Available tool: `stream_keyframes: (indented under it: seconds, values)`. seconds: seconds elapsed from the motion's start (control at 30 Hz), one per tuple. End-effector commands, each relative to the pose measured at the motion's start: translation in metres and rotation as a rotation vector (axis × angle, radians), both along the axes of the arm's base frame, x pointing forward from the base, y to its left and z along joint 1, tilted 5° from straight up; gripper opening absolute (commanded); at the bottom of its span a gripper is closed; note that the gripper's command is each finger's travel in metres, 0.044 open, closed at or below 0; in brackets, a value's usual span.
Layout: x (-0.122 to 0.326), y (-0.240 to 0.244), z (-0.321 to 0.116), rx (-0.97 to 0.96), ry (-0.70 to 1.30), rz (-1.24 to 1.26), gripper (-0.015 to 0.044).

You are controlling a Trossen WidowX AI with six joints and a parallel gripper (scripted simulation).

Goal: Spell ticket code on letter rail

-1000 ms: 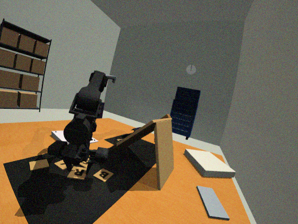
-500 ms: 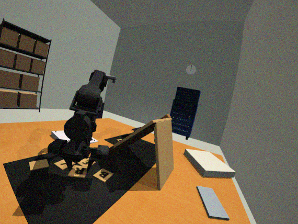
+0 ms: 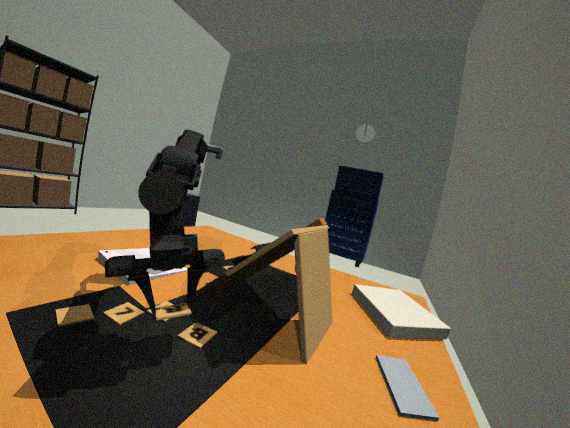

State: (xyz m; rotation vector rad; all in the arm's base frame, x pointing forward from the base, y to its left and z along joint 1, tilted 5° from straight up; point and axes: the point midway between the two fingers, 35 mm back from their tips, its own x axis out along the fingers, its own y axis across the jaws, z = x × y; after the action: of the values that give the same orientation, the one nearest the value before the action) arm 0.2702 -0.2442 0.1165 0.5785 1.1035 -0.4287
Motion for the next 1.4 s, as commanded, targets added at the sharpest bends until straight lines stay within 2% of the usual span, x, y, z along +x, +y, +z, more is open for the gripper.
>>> stream_keyframes:
  seconds: [0.0,0.6,1.37]
  values:
    - [0.007,0.006,0.017,-0.059,-0.097,0.095,0.0000]
    - [0.021,0.033,0.086,-0.351,-0.415,0.434,0.0000]
    - [0.021,0.038,0.087,-0.354,-0.419,0.438,0.0000]
